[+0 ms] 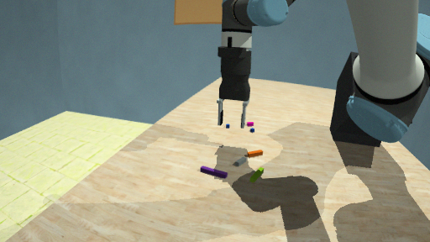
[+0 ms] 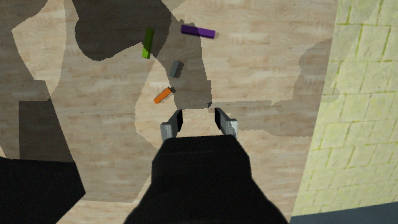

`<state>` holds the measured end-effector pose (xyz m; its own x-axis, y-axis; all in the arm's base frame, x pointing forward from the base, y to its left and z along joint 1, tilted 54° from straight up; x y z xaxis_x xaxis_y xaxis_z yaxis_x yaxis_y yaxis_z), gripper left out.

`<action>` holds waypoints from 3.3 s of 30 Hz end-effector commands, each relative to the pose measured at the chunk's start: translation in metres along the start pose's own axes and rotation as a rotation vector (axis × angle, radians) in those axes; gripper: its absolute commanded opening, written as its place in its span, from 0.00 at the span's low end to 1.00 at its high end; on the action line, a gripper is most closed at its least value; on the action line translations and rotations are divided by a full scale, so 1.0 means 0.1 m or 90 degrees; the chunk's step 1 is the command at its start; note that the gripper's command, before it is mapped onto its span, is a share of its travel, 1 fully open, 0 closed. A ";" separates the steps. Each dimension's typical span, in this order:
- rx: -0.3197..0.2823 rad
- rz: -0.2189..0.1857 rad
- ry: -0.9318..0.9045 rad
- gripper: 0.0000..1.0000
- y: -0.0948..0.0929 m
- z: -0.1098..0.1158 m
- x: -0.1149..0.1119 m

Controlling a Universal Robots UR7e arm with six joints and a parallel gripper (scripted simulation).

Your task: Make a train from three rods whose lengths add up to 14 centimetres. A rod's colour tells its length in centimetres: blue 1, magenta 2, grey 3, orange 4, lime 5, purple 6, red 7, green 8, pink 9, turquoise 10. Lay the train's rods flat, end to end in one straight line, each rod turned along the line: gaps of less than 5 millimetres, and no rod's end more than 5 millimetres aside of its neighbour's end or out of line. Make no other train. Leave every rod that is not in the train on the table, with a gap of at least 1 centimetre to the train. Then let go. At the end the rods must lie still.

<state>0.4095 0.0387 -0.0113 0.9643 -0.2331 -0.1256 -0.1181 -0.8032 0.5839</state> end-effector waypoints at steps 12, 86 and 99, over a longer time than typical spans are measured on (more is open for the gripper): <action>0.000 0.001 0.000 1.00 0.00 0.00 0.00; -0.001 0.001 0.300 1.00 0.01 -0.04 -0.04; -0.001 0.001 0.511 1.00 0.01 -0.04 -0.05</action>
<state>0.4056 0.0417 -0.0072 0.9067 0.1530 0.3930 -0.1181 -0.8026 0.5847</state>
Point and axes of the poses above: the point where the finger pads meet when closed, its own y axis back along the fingers, its own x axis across the jaws, z = x × y, the point moved 5 cm from there along y, back along the fingers, and after that the axes turned 13 degrees about -y, right-handed, at the moved point
